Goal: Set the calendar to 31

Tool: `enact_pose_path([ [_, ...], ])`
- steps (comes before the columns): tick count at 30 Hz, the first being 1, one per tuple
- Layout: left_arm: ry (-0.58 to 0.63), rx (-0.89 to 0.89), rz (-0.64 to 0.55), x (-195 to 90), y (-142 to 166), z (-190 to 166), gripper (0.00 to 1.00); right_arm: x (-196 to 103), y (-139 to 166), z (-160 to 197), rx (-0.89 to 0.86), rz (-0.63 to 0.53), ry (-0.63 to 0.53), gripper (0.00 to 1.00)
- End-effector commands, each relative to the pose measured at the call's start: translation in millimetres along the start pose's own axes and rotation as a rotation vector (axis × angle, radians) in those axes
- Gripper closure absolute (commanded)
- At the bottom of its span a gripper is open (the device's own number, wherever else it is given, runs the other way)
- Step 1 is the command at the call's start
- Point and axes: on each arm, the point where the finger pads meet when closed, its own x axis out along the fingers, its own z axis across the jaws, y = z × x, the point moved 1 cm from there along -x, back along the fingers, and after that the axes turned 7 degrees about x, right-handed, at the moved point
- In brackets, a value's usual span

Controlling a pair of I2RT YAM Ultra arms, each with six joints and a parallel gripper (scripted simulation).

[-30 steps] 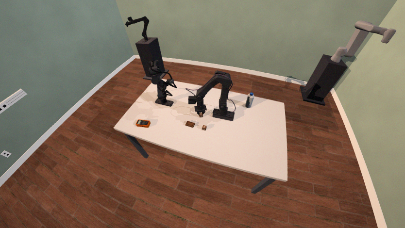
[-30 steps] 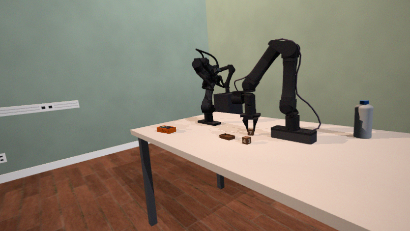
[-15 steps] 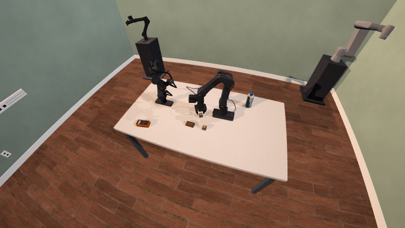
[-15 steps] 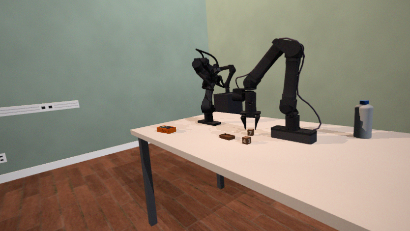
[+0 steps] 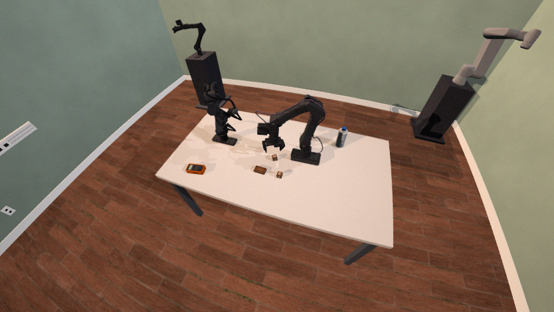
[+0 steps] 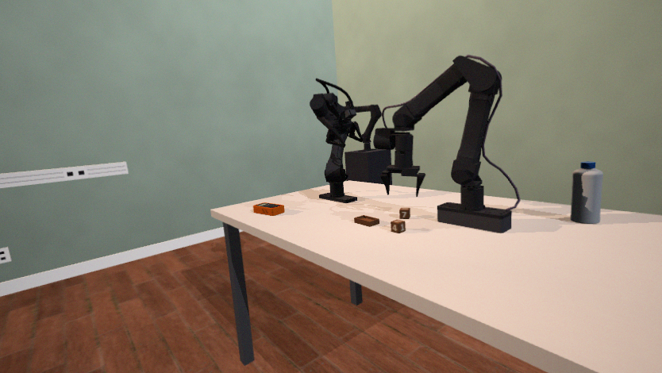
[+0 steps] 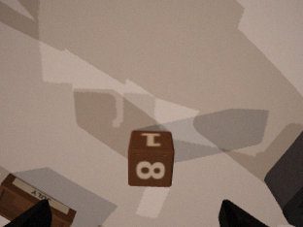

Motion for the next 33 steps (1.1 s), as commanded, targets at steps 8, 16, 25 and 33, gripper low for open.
enact_pose_path([
  [8, 0.068, 0.004, 0.008, -3, 4, -5, 0.00, -4, -9, 1, -0.013, -0.023, 0.001, 0.00],
  [16, 0.014, 0.301, 0.208, -14, 7, -9, 0.00, -4, -9, 1, -0.013, -0.023, 0.001, 0.00],
  [25, -0.081, 0.673, 0.386, -24, -12, -9, 0.00, -4, -9, 1, -0.013, -0.023, 0.001, 0.00],
  [33, -0.120, 0.831, 0.440, -27, -24, -15, 0.00, -4, -9, 1, -0.013, -0.023, 0.001, 0.00],
])
